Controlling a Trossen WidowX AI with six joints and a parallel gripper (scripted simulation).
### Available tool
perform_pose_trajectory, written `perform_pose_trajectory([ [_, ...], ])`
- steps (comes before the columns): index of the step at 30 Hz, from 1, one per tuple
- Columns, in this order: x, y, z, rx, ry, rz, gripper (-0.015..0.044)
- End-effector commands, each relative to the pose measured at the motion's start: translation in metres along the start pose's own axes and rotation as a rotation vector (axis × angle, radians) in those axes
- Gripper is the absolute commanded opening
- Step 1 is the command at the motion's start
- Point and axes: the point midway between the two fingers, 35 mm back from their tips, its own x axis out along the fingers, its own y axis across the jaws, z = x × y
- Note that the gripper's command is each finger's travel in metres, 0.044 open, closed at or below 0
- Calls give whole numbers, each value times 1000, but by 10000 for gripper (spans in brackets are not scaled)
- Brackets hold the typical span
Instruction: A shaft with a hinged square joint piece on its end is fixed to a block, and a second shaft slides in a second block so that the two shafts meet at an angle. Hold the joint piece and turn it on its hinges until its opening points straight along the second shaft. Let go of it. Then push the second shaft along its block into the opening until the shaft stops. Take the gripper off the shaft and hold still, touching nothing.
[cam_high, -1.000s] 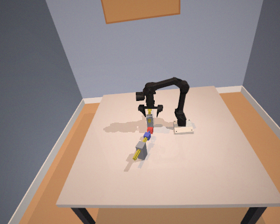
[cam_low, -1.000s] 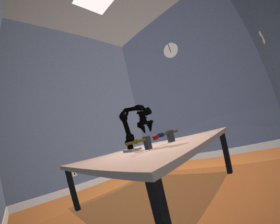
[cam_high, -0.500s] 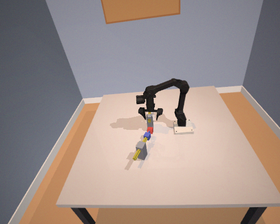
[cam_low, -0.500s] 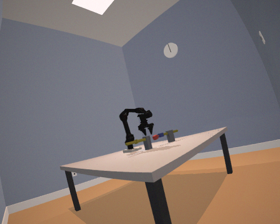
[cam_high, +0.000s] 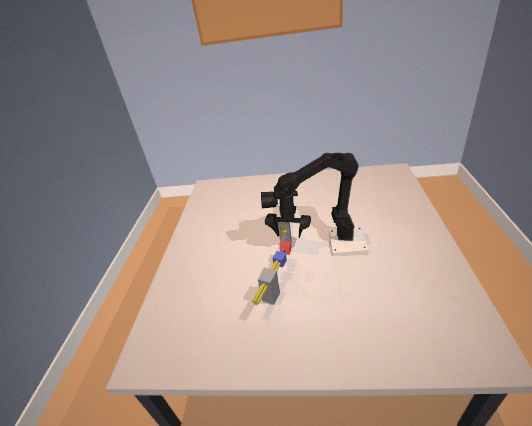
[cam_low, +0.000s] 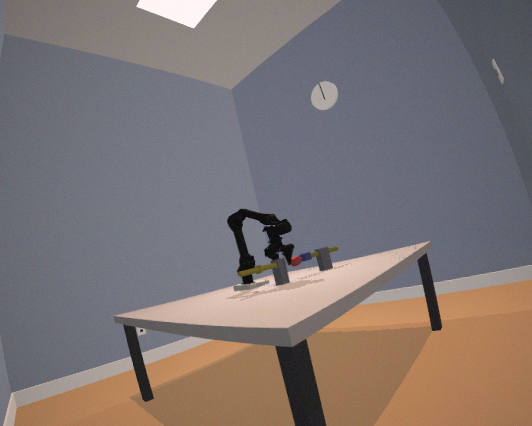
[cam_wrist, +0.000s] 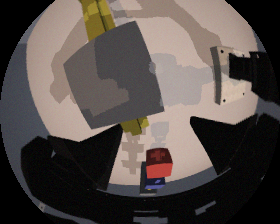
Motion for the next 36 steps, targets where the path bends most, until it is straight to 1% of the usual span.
perform_pose_trajectory([
  [1, 5, 0, -8, 3, 4, -7, 440],
  [17, 12, -2, -68, 4, 11, -7, 440],
  [36, 38, -2, -69, 4, 11, -7, 440],
])
